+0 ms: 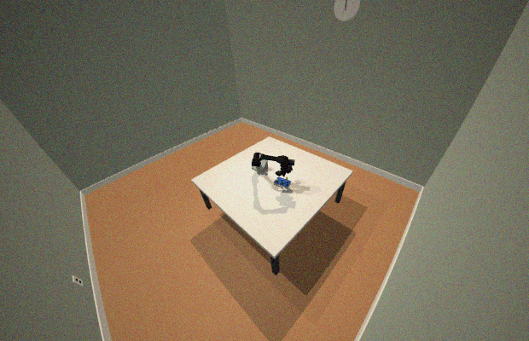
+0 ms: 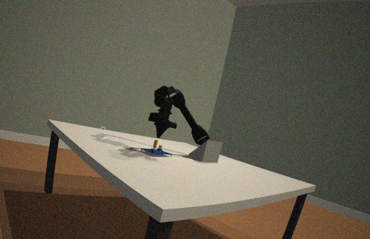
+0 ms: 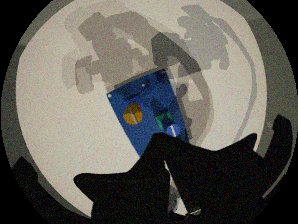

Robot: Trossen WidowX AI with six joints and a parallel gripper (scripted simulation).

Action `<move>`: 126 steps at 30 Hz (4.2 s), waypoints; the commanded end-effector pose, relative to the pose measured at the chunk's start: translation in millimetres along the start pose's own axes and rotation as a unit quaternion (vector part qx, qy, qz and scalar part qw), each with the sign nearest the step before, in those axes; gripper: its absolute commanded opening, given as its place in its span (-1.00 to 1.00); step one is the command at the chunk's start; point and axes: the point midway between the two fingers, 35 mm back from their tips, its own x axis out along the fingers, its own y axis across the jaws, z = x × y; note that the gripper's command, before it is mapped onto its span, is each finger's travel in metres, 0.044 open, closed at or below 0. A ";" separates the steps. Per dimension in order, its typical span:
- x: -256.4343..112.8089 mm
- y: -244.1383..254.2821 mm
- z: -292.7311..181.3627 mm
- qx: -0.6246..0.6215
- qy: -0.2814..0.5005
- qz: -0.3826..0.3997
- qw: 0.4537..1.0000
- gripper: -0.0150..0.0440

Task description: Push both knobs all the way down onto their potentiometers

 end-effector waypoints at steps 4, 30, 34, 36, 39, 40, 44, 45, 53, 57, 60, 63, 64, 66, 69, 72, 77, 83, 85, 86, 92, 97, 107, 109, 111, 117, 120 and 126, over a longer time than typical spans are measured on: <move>-3.6 2.3 3.9 0.110 0.001 0.003 0.994 -0.49; -12.2 10.5 13.5 0.532 0.008 -0.001 0.847 -0.49; -13.4 11.8 14.8 0.589 0.008 -0.002 0.808 -0.49; -14.1 12.4 15.4 0.617 0.009 -0.002 0.787 -0.49; -15.0 13.4 16.4 0.657 0.009 -0.003 0.754 -0.49; -15.3 13.7 16.7 0.670 0.009 -0.003 0.742 -0.49; -16.5 15.0 17.9 0.720 0.010 -0.005 0.694 -0.49; -16.8 15.3 18.2 0.732 0.010 -0.005 0.682 -0.49; -19.3 17.9 20.5 0.819 0.010 -0.008 0.574 -0.49; -20.5 19.1 21.5 0.857 0.010 -0.010 0.516 -0.49; -21.3 20.0 22.3 0.881 0.010 -0.011 0.473 -0.49; -21.5 20.2 22.4 0.886 0.010 -0.011 0.463 -0.49; -21.5 20.2 22.4 0.886 0.010 -0.011 0.463 -0.49; -20.0 20.2 22.4 0.886 0.010 -0.011 0.463 -0.49; -14.5 20.2 22.2 0.886 0.010 -0.011 0.463 -0.49; -13.8 20.2 22.2 0.886 0.010 -0.011 0.463 -0.49; -7.8 20.3 22.2 0.886 0.010 -0.011 0.463 -0.49; 1.2 20.3 22.0 0.886 0.010 -0.011 0.463 -0.49; 4.3 20.3 21.8 0.886 0.009 -0.011 0.463 -0.49; 5.5 20.3 21.8 0.886 0.009 -0.011 0.463 -0.49; 5.4 20.3 21.8 0.886 0.009 -0.011 0.463 -0.49; 5.9 20.3 21.7 0.886 0.009 -0.011 0.463 -0.49; 8.6 20.3 21.7 0.886 0.009 -0.011 0.463 -0.49; 9.1 20.3 21.7 0.886 0.009 -0.011 0.463 -0.49; 9.7 20.3 21.6 0.886 0.009 -0.011 0.463 -0.49; 11.3 20.3 21.6 0.886 0.009 -0.011 0.463 -0.49; 12.1 20.3 21.6 0.886 0.009 -0.011 0.463 -0.49; 10.6 20.3 21.6 0.886 0.009 -0.011 0.463 -0.49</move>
